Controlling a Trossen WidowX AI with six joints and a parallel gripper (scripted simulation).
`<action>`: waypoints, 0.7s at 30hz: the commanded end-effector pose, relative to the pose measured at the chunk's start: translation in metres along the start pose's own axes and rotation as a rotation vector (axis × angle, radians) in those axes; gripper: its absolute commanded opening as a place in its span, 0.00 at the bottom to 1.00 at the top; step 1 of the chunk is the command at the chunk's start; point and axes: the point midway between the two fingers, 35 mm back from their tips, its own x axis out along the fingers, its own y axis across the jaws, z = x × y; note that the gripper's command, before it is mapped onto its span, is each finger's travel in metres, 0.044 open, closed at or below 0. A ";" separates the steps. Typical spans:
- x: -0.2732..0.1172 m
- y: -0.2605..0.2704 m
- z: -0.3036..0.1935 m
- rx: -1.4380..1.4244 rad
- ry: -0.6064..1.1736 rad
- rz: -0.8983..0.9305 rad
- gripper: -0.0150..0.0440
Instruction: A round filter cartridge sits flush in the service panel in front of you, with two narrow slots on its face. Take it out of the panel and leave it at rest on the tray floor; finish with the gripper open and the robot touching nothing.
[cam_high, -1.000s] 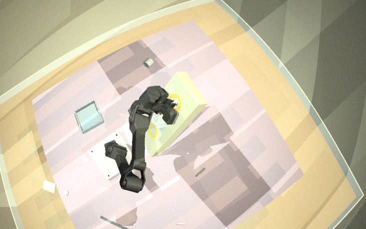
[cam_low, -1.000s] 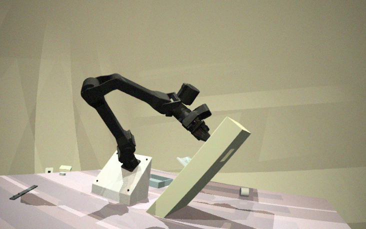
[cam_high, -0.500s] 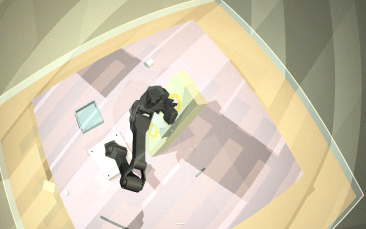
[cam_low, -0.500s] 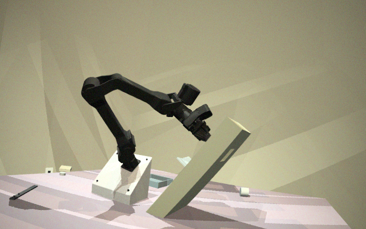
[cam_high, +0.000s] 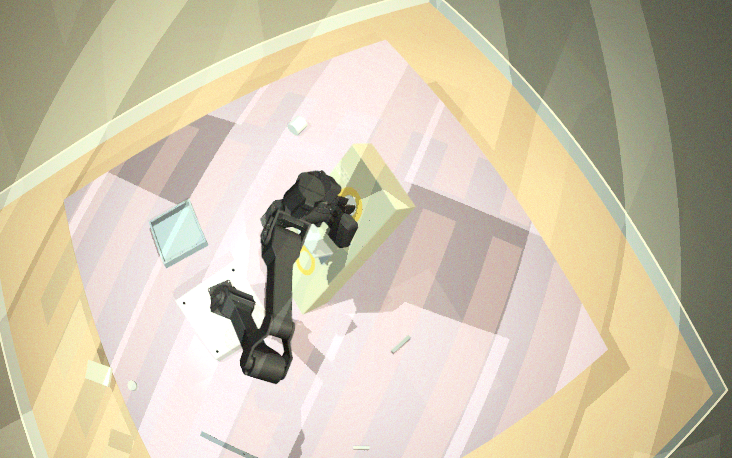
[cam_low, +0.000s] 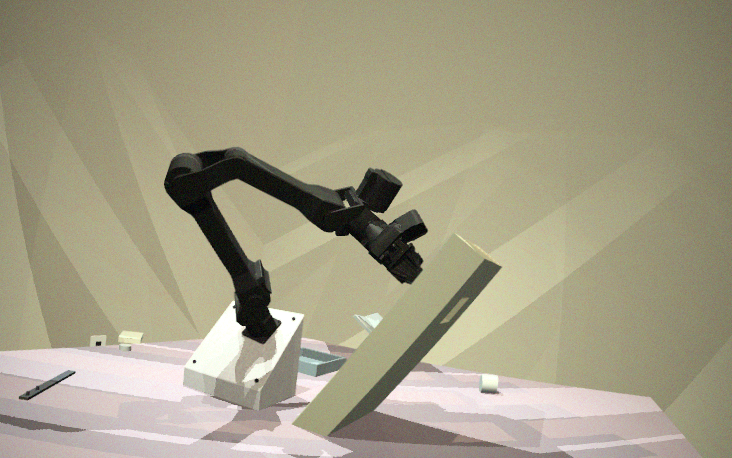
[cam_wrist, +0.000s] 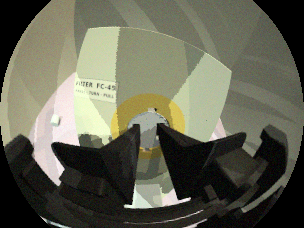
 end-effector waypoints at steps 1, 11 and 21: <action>0.004 0.001 -0.002 -0.005 0.004 0.005 0.42; 0.007 0.001 -0.002 -0.005 0.004 0.005 0.42; 0.002 0.000 0.000 -0.003 -0.002 -0.001 0.27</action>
